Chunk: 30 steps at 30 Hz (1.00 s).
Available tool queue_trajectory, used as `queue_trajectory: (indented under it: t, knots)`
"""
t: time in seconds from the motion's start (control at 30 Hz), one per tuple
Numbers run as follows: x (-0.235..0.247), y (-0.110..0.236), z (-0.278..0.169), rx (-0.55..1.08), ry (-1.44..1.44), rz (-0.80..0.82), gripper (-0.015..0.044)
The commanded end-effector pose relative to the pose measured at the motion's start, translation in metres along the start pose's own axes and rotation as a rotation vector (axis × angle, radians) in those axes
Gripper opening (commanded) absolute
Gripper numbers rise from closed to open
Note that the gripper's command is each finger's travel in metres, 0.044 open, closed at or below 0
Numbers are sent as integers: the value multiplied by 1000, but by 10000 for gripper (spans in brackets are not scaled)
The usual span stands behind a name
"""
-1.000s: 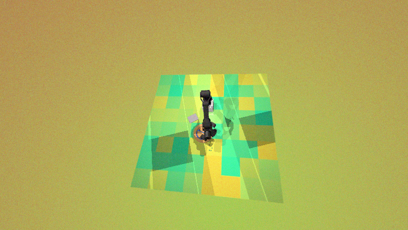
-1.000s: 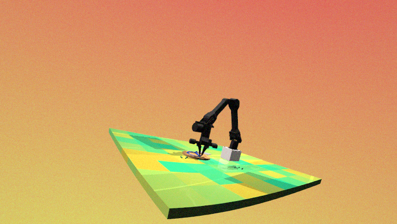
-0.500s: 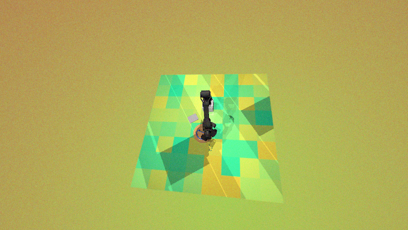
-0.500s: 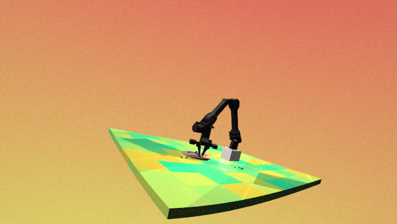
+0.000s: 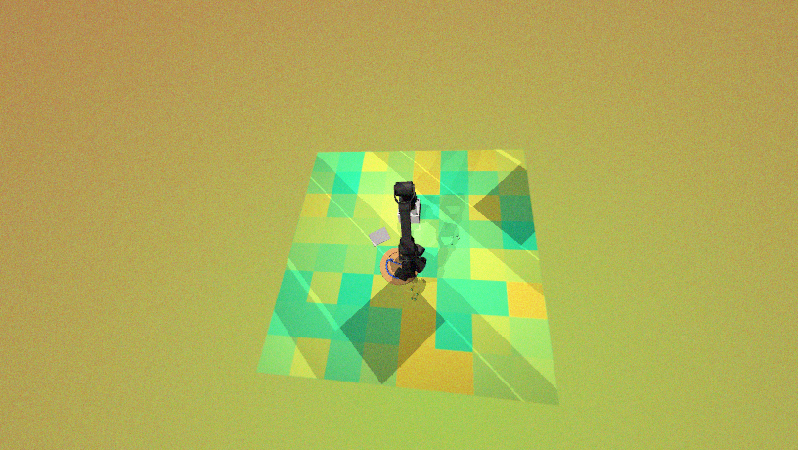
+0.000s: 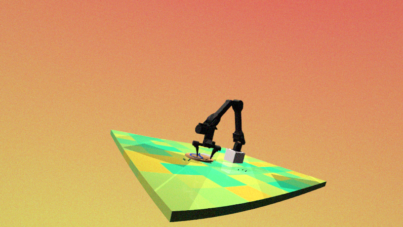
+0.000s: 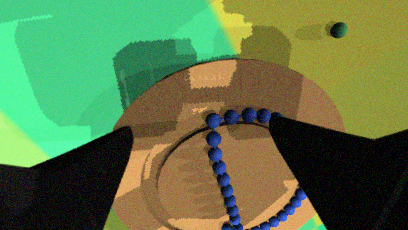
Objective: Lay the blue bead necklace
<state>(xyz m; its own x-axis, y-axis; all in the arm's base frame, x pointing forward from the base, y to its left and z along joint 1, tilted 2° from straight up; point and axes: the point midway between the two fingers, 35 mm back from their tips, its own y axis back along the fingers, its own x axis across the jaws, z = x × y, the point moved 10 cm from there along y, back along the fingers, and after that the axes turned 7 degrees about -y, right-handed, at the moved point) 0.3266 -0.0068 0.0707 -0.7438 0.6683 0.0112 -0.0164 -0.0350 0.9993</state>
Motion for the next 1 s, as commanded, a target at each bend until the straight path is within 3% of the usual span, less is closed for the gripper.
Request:
queue_trajectory:
  t: [0.0, 0.8, 0.97]
  knots:
    - [0, 3, 0, -3, -4, -1, 440]
    - [0, 3, 0, -3, -4, -1, 440]
    - [-6, 25, -6, -2, 2, -2, 309]
